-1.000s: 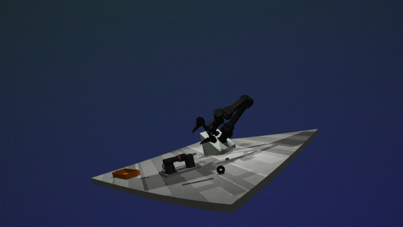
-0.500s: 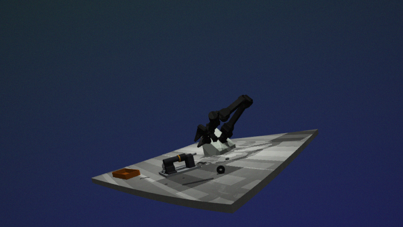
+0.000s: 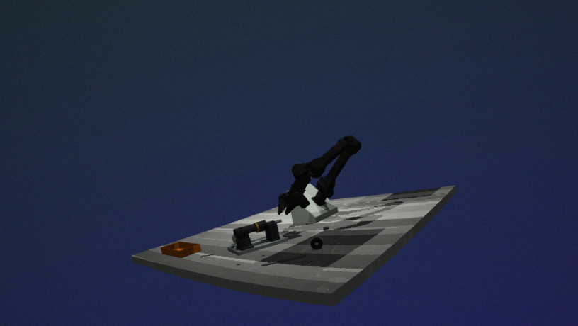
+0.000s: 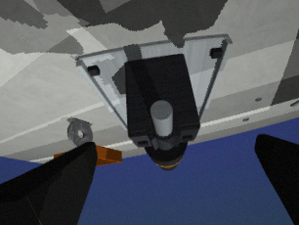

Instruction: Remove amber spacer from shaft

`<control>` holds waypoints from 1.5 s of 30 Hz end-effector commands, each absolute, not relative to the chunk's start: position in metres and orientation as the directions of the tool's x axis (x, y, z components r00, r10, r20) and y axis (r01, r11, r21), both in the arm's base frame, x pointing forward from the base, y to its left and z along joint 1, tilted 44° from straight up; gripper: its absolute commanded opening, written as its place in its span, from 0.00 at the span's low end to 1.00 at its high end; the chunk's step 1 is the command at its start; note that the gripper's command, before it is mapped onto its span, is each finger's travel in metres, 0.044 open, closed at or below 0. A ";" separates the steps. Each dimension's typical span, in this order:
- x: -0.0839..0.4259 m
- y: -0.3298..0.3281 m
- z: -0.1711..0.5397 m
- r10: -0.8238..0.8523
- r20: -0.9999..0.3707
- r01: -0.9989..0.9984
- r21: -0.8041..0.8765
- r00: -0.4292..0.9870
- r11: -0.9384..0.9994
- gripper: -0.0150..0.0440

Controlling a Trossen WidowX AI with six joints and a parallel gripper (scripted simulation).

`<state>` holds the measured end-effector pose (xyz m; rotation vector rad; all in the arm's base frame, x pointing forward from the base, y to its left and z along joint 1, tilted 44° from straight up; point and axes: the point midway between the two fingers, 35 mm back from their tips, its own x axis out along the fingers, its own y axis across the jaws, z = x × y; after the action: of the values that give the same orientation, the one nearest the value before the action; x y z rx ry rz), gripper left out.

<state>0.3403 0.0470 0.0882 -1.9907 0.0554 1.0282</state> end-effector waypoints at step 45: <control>0.356 0.040 0.073 0.400 -0.776 -0.771 -0.598 0.488 -0.221 1.00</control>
<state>0.3431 0.0456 0.0740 -1.7846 0.1413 1.1183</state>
